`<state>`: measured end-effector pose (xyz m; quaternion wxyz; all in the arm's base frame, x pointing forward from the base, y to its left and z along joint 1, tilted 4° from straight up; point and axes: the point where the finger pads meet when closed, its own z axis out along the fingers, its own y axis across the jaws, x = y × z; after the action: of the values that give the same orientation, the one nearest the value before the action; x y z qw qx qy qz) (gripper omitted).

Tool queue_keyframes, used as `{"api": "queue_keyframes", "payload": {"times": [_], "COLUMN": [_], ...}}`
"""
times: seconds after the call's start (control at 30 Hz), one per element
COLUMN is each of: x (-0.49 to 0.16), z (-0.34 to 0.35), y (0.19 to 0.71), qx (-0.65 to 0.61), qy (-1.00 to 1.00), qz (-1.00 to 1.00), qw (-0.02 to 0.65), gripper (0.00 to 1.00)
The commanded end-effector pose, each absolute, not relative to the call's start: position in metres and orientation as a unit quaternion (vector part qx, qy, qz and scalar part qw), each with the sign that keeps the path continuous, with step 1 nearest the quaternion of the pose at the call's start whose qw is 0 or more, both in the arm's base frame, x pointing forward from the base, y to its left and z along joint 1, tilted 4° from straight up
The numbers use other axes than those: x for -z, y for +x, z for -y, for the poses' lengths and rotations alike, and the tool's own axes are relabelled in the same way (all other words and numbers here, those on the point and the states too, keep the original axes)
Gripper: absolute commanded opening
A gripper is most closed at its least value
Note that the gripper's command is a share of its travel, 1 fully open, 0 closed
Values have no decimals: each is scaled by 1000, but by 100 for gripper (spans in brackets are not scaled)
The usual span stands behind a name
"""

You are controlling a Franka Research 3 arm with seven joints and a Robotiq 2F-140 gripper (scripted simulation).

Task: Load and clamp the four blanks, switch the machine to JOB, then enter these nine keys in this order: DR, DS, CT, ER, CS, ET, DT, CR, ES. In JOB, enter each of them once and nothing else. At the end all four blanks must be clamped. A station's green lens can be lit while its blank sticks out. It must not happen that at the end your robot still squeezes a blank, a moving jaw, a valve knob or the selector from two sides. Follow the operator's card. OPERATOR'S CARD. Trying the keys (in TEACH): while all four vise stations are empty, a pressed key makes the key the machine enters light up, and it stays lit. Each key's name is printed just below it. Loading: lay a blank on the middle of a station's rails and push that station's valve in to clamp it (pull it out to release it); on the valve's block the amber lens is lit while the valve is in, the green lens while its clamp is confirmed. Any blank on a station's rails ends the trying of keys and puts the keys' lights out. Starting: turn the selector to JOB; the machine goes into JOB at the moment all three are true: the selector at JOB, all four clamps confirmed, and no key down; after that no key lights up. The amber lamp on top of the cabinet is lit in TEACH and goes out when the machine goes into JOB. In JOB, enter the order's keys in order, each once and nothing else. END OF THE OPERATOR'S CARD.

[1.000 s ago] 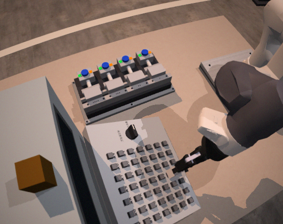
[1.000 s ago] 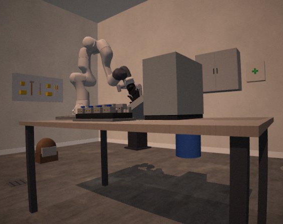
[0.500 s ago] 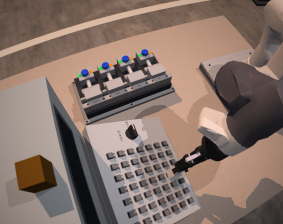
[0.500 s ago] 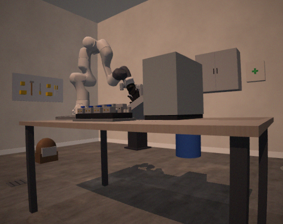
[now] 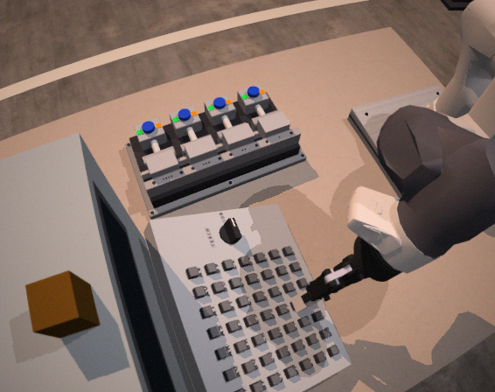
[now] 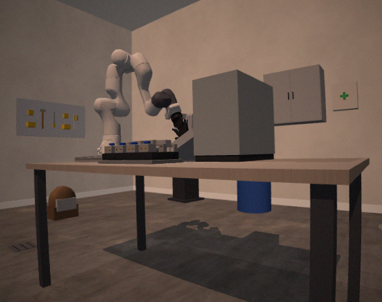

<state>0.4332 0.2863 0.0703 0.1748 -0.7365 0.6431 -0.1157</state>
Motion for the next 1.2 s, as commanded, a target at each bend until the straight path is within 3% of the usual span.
{"api": "queue_keyframes", "payload": {"times": [0.0,1.17], "x": [-72,-101], "z": [-286,-282], "y": [433,422], "qx": [116,116], "qy": [-738,-738], "qz": [-642,-642], "qw": [174,174], "gripper": [0,0]}}
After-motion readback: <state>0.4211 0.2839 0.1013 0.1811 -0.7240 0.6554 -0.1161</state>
